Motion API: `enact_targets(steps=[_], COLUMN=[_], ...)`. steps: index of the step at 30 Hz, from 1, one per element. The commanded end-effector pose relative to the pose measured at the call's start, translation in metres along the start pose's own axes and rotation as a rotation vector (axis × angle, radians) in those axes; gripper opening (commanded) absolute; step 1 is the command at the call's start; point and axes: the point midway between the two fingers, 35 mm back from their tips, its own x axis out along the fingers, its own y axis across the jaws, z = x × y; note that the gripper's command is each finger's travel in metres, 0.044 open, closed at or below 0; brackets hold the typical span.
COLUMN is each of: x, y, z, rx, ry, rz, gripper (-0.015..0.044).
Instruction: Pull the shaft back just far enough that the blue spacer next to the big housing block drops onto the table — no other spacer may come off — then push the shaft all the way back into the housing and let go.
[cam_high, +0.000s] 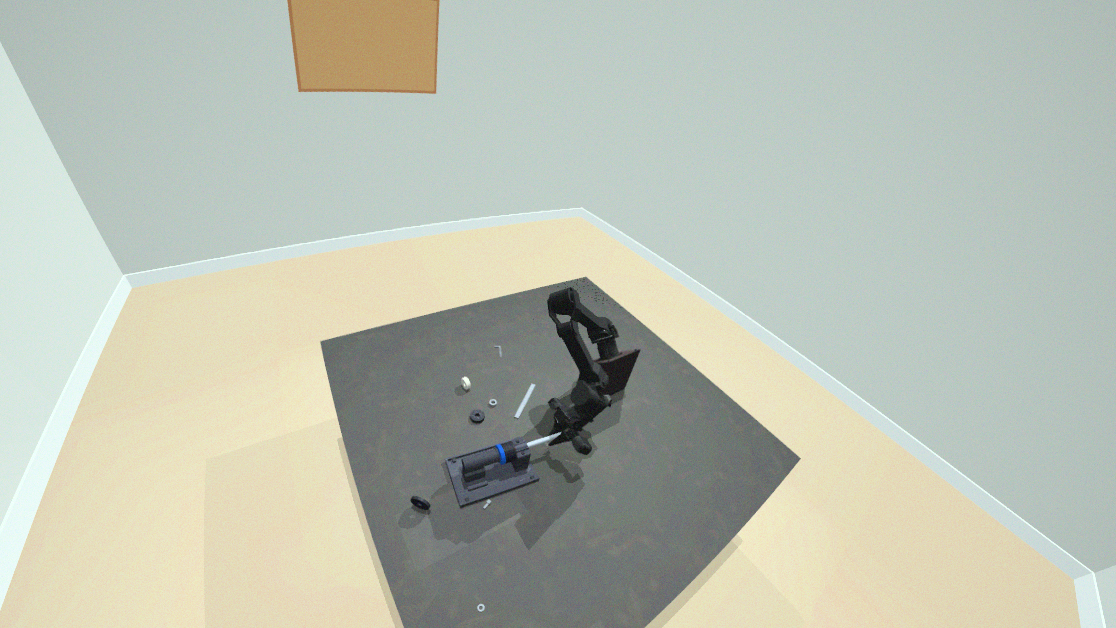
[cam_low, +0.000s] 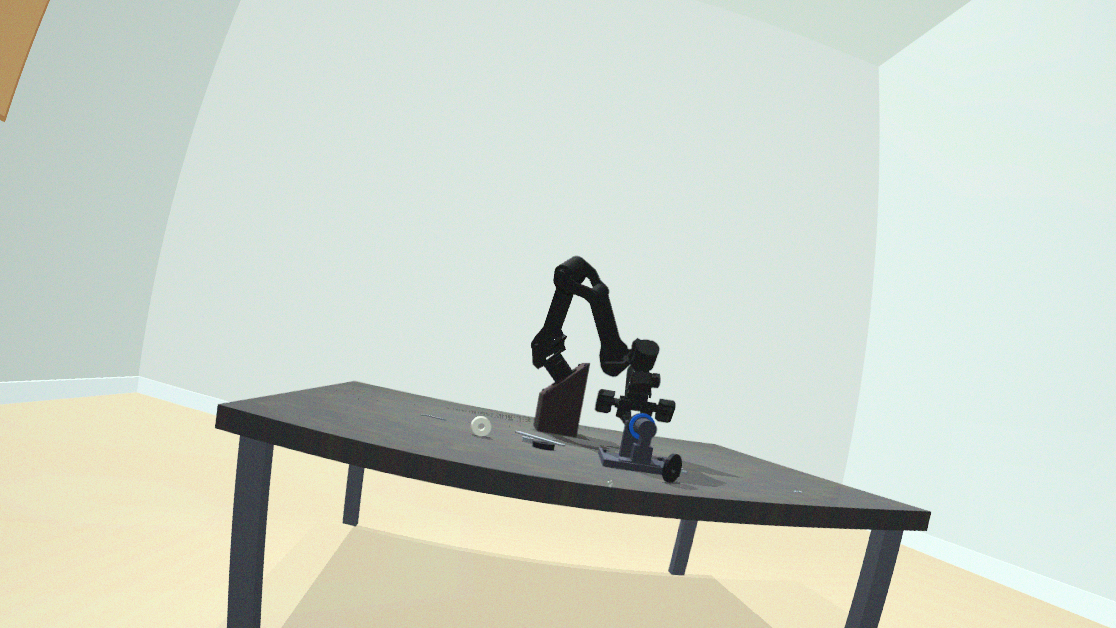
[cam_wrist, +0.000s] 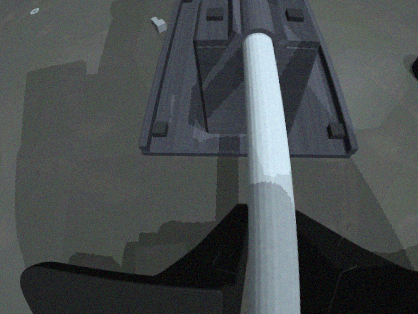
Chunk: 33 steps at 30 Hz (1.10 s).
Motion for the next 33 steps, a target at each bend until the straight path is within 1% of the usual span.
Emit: enact_targets(steps=[1, 33], x=[-0.0012, -0.0038], y=[0.0000, 0.0001], z=[-0.0005, -0.0031], rx=[0.001, 0.001], ry=[-0.002, -0.002], rz=[-0.002, -0.002], gripper=[0.0000, 0.0000])
